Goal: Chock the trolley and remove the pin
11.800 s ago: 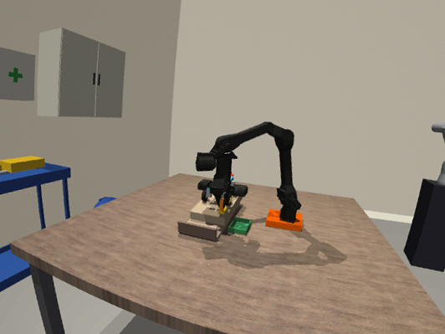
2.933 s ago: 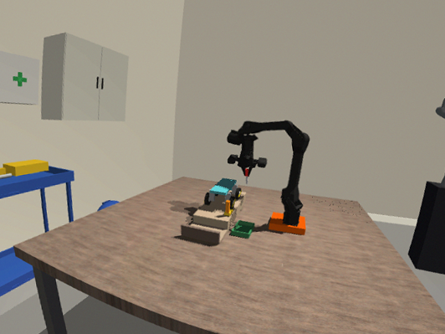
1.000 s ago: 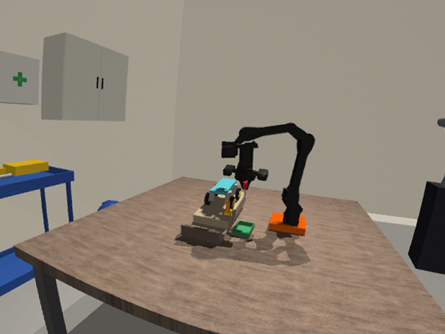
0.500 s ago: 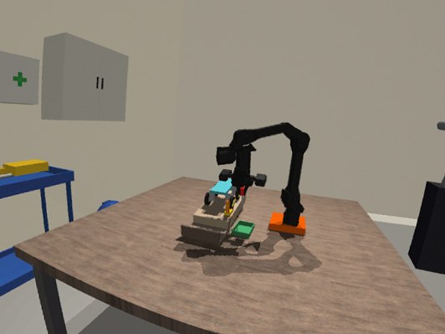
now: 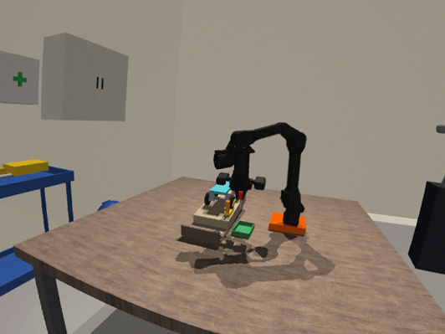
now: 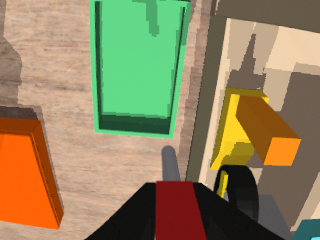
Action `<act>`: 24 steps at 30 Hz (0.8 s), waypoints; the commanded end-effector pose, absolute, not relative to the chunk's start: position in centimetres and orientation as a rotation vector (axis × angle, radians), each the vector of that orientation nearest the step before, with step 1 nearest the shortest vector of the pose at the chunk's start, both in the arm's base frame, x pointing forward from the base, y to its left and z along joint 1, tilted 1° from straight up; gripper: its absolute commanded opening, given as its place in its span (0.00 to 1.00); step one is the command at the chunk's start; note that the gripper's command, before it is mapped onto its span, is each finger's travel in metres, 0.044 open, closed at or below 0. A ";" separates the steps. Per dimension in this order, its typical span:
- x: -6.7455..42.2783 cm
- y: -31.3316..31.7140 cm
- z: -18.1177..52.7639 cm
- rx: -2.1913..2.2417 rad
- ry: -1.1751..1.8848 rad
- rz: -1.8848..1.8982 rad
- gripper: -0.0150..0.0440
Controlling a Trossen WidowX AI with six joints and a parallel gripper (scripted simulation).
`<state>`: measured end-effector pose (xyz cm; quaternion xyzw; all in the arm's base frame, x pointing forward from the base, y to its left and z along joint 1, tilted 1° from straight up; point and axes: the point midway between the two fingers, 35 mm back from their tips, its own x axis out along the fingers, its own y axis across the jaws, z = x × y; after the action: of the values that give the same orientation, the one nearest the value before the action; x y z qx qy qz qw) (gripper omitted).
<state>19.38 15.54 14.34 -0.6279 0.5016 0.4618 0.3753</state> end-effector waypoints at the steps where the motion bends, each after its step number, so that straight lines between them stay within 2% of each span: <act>1: 19.3 15.6 14.3 -1.649 1.235 1.255 0.25; 24: 19.3 15.1 14.4 -2.026 0.683 1.844 0.25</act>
<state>19.36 15.07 14.37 -0.7062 0.2644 0.6327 0.1763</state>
